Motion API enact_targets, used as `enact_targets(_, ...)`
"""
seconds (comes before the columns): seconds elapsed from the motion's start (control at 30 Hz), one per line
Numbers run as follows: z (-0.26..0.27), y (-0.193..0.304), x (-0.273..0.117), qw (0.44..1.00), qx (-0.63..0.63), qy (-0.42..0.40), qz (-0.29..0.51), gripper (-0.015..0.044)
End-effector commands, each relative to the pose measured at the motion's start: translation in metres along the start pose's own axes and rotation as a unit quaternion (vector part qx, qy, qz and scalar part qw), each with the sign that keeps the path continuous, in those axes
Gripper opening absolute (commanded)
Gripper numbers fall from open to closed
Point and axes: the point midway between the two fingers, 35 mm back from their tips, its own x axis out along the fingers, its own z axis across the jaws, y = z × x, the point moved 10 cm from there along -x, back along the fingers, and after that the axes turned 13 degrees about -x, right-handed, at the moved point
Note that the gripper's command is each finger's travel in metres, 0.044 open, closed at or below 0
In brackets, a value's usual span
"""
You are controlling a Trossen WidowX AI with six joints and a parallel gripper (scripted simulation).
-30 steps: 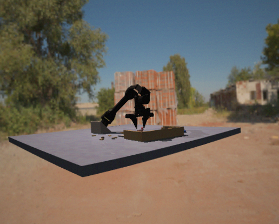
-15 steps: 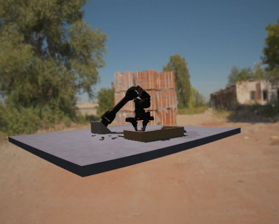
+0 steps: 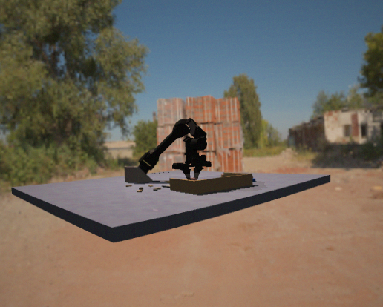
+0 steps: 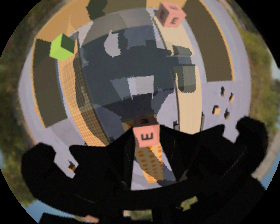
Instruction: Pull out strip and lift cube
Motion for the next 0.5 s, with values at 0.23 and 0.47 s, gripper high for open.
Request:
enact_targets(0.23,-0.003,0.015,-0.013,1.0,0.001,0.0,0.0,0.0)
enact_targets(0.47,-0.008,0.047,-0.036,1.0,0.003,0.0,0.001,0.0)
